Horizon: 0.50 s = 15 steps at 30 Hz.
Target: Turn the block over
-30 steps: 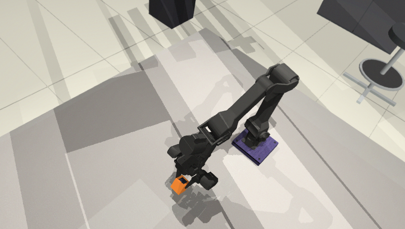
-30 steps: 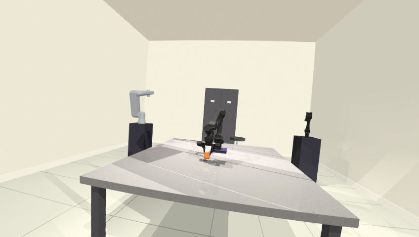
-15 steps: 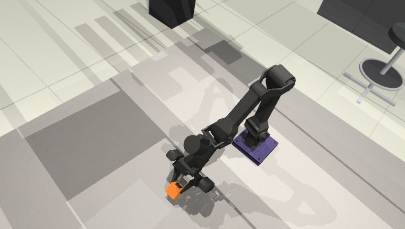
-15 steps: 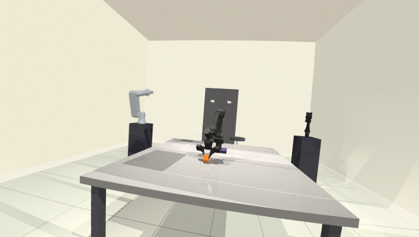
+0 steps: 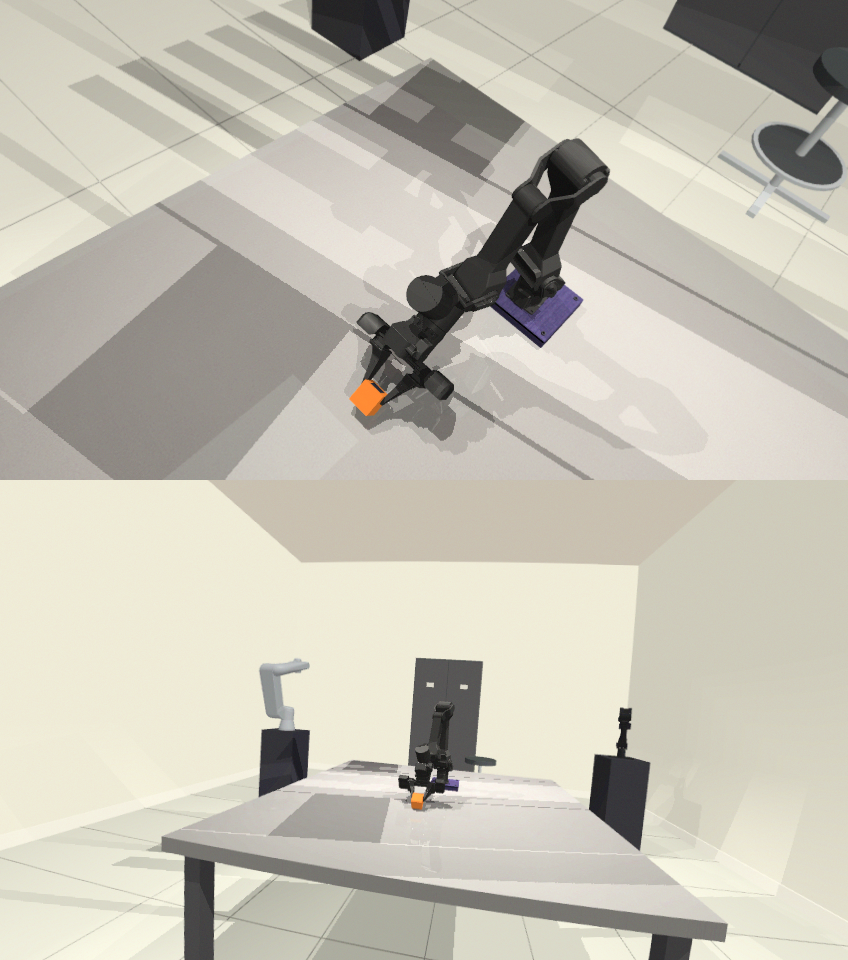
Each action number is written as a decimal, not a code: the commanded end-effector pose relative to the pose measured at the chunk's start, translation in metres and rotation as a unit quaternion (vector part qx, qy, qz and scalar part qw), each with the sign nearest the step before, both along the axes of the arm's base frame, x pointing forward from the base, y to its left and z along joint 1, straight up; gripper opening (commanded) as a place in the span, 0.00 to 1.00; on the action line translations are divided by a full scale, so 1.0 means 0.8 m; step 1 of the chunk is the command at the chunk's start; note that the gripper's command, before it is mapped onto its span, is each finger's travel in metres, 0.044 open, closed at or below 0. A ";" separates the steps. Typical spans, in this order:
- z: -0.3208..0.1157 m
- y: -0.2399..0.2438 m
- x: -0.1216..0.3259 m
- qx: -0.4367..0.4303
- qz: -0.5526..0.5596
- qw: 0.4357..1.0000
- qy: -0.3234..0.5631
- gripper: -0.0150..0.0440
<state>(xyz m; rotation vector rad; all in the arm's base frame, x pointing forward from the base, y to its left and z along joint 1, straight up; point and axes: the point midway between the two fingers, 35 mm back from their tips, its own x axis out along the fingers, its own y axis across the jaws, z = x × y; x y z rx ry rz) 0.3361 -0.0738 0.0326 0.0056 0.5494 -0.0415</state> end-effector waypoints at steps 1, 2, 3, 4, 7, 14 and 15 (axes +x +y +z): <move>-0.001 0.004 -0.008 0.003 0.002 1.000 -0.020 0.25; -0.001 0.004 -0.009 0.002 0.003 1.000 -0.024 0.25; -0.001 0.004 -0.010 0.002 0.003 1.000 -0.025 0.25; 0.000 0.004 -0.010 0.002 0.003 1.000 -0.026 0.25; 0.002 0.004 -0.010 0.002 0.003 0.999 -0.037 0.25; 0.002 0.004 -0.010 0.002 0.003 0.999 -0.038 0.25; 0.002 0.004 -0.010 0.002 0.003 0.999 -0.038 0.25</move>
